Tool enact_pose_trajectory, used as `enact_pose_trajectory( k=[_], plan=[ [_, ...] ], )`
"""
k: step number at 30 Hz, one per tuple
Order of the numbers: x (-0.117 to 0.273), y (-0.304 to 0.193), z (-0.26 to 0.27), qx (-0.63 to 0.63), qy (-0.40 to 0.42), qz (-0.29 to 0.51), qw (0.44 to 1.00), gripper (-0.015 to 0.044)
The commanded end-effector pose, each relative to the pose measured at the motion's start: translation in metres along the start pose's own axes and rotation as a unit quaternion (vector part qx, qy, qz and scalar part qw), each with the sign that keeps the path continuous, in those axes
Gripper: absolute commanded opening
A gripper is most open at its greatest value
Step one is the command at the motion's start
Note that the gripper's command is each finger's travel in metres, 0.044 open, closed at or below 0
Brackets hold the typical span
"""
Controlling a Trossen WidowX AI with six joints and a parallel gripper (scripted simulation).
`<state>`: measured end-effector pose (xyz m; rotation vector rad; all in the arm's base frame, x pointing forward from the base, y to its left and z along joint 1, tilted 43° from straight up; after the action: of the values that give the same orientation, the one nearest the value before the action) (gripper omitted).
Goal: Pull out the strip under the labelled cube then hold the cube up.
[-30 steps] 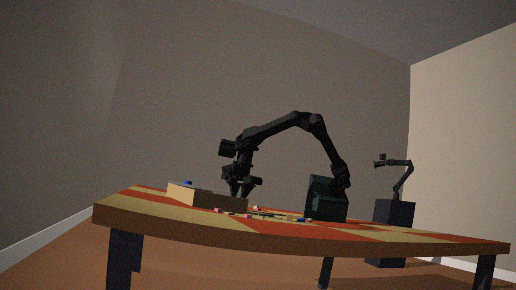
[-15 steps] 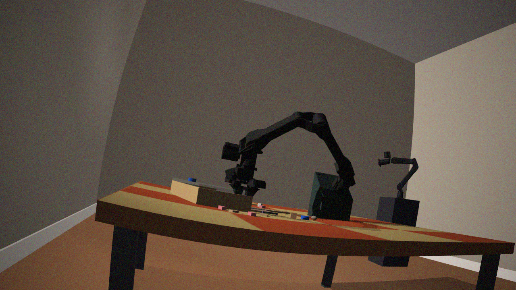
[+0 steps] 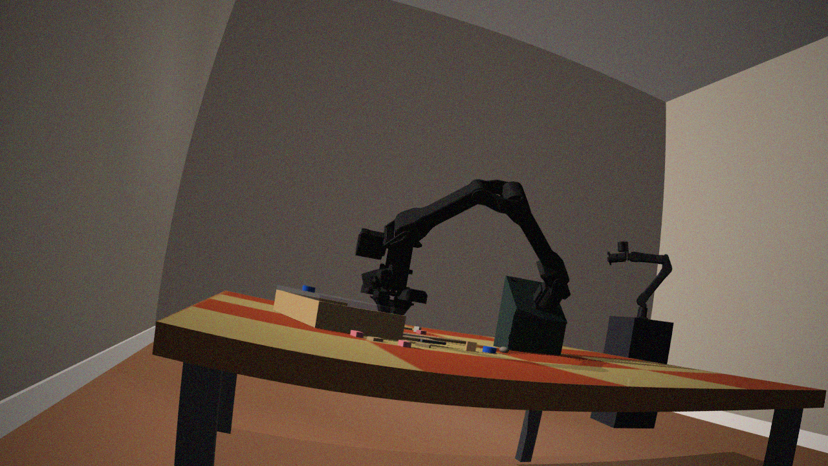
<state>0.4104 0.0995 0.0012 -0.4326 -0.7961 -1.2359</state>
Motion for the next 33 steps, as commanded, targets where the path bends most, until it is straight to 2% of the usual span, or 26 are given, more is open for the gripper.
enact_pose_trajectory(
  k=[1,15,33],
  plan=[
    [0.005,-0.005,0.000,0.000,0.000,0.000,1.000,0.0000],
    [0.042,-0.057,0.006,-0.005,0.001,0.001,1.000,0.0000],
    [0.044,-0.109,0.012,-0.006,0.001,0.002,1.000,0.0000]
  ],
)
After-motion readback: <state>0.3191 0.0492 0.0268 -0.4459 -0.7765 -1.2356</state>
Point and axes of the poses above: the point midway between the two fingers, 35 mm back from their tips, its own x axis back along the fingers, its own z axis across the jaws, y = z × x, the point moved 7 cm from there along x, back along the fingers, and after that the axes turned 14 degrees about -x, right-handed, at the moved point
